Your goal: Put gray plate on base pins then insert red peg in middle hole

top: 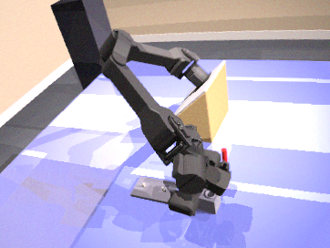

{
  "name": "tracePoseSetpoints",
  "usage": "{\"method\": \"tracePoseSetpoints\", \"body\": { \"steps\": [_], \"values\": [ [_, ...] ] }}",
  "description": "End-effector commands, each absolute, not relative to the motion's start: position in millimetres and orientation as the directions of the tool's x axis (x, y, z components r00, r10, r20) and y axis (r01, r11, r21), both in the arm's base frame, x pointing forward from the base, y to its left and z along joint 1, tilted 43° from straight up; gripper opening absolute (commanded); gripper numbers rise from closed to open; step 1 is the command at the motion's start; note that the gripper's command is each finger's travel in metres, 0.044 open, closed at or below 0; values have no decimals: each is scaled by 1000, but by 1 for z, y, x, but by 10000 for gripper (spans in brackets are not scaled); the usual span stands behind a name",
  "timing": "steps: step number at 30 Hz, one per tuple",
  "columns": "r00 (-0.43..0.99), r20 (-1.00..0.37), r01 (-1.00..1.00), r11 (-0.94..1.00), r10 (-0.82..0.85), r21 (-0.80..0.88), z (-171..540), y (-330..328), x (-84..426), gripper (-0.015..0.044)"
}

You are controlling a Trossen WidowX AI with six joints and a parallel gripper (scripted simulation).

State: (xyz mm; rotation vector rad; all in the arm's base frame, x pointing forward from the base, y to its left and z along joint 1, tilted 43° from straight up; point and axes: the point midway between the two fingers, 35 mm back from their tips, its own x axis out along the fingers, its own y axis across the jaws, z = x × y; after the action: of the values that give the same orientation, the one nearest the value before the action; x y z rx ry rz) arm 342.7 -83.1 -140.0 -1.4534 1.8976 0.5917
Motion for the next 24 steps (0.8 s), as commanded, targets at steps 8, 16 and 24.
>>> {"method": "tracePoseSetpoints", "body": {
  "steps": [8, 16, 24],
  "values": [
    [-160, -732, -961, 273, -662, -37, -142, -84, 341, 151],
    [-160, -732, -961, 273, -662, -37, -142, -84, 341, 59],
    [-159, -733, -961, 273, -661, -37, -139, -81, 343, 0]
  ]
}}
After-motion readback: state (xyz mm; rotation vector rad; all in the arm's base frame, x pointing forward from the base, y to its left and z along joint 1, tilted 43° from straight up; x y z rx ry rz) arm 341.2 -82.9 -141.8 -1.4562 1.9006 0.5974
